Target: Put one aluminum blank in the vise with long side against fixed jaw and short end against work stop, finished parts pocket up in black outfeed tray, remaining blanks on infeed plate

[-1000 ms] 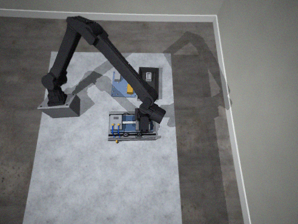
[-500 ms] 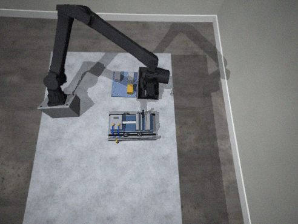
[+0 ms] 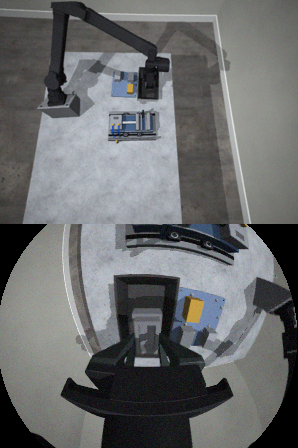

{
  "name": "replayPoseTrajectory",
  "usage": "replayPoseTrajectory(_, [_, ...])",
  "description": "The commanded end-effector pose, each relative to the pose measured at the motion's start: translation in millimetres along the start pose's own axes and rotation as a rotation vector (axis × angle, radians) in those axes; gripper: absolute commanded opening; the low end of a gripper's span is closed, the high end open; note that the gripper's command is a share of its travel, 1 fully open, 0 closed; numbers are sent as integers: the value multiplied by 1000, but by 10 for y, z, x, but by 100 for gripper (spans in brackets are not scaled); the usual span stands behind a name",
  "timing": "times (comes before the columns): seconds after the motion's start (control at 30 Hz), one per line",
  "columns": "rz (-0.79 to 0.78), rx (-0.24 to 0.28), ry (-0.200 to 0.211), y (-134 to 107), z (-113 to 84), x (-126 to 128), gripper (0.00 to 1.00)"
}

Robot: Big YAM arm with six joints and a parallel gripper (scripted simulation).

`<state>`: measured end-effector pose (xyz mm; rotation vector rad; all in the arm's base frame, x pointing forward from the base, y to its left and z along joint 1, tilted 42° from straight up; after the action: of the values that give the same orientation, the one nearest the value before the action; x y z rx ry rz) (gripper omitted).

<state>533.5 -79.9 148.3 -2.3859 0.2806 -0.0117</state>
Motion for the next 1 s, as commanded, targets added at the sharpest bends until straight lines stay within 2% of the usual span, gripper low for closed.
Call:
replayPoseTrajectory(0.0, [65, 3, 9, 219, -115, 20, 0])
replayPoseTrajectory(0.97, [49, 2, 33, 188, -221, 114, 0])
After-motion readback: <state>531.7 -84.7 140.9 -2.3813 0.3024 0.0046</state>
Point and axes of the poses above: the point where the finger pads meet when closed, its own z axis out along the fingers, its own x axis across the jaws, y = z × x, the point moved 10 cm from there along -z, back along the fingers, and after that the axes turned 1 degree about z, right-handed, at the moved point
